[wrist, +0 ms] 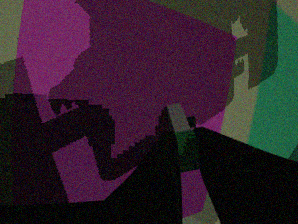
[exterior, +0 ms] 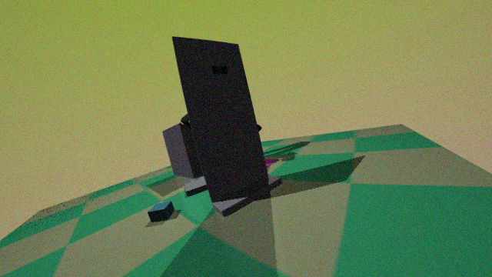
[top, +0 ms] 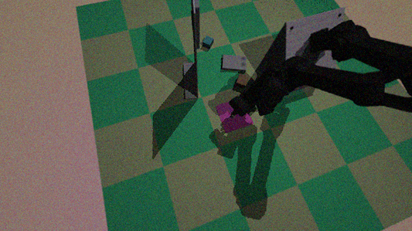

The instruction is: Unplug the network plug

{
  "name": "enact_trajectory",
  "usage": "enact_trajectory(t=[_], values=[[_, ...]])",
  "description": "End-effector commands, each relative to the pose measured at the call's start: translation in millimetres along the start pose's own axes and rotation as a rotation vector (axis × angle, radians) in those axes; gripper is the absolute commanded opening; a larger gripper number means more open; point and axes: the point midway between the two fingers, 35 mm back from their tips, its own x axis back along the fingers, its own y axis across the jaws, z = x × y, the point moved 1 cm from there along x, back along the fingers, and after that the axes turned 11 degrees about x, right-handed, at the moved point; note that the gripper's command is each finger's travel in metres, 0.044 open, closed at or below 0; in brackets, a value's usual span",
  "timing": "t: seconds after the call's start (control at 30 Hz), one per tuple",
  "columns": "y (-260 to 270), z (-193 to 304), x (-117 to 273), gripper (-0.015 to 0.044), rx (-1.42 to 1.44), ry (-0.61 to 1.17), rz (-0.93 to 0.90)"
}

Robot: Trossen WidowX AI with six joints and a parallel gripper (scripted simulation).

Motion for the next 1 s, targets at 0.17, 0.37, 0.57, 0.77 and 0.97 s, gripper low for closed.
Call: enact_trajectory(t=[0.17, 0.37, 0.57, 0.77, 0.97], values=[[0.8, -0.6, -1.4, 0.0, 0.0, 0.0, 0.0], [0.8, -0.6, -1.4, 0.0053, 0.0, 0.0, 0.0], [0.8, -0.6, -1.4, 0.0156, 0.0, 0.0, 0.0], [0.6, -0.4, 1.3, 0.0156, -0.001, 0.001, 0.0], [0.1, 0.1, 8.0, 0.0156, -0.002, 0.001, -0.001]])
